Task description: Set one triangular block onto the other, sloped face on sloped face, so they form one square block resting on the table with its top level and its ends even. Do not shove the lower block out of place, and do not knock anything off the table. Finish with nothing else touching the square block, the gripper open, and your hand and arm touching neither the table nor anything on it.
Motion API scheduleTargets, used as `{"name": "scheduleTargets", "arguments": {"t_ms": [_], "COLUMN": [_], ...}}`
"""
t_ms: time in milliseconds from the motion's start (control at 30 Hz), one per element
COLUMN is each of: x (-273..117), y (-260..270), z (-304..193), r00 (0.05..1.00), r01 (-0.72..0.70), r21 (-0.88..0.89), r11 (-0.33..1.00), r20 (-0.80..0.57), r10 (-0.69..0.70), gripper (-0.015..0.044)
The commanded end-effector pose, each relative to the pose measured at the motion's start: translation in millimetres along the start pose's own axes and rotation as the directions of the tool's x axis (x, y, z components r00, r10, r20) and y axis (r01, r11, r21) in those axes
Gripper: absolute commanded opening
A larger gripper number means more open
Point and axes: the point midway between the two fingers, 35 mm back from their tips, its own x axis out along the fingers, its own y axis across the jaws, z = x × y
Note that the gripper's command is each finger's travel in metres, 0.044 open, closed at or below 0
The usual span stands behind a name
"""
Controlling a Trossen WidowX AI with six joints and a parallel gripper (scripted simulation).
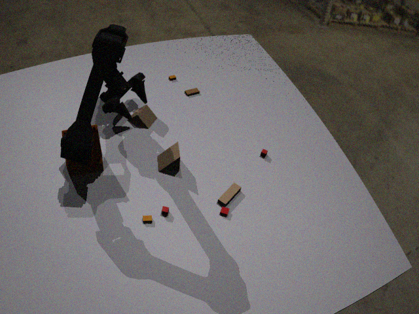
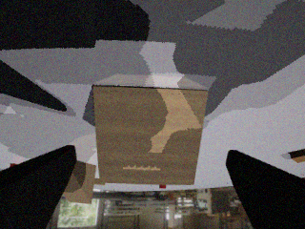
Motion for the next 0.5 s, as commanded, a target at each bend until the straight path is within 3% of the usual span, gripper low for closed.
{"name": "scheduleTargets", "arguments": {"t_ms": [0, 267, 467], "x": [21.1, 22.6, 22.0], "y": [3.8, 2.8, 3.6], "z": [-0.5, -0.7, -0.4], "r00": [1.000, 1.000, 1.000], "r01": [0.002, 0.001, -0.002], "r21": [-0.001, -0.001, 0.001], "r11": [1.000, 1.000, 1.000], "r20": [-0.007, -0.008, -0.006], "r10": [-0.002, -0.001, 0.002], "gripper": [0.0440, 0.0440, 0.0282]}}
